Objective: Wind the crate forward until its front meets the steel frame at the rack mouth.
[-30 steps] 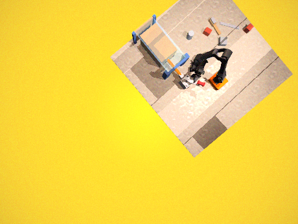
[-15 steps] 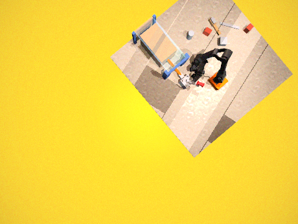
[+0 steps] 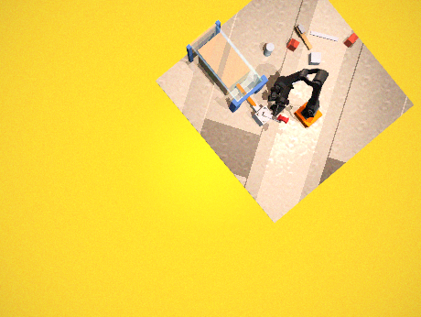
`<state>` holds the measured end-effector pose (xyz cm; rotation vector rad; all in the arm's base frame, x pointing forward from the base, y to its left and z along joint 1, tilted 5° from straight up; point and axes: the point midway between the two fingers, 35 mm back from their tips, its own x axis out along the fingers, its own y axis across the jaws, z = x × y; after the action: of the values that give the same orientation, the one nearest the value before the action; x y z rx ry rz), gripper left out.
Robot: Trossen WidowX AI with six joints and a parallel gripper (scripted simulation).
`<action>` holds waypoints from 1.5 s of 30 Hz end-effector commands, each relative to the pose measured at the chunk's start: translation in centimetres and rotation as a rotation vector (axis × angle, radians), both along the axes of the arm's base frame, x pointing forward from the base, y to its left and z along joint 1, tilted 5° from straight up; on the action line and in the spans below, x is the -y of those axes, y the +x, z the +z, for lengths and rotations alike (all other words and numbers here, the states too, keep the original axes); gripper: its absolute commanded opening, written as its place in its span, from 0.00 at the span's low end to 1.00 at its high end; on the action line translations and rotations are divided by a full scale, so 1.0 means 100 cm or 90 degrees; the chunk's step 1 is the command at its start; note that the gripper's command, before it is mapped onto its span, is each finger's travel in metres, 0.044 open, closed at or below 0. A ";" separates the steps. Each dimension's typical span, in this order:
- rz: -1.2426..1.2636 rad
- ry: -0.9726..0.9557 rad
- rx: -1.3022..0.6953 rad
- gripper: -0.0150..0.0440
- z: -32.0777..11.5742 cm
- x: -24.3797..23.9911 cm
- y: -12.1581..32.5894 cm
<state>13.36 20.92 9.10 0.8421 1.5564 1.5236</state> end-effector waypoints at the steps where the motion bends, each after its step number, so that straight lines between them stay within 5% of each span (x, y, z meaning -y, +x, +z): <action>1: 0.000 0.001 0.003 0.66 -0.001 0.000 0.000; 45: 0.000 0.000 0.000 0.66 -0.007 -0.001 0.003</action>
<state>13.41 20.94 9.00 0.8480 1.5647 1.5189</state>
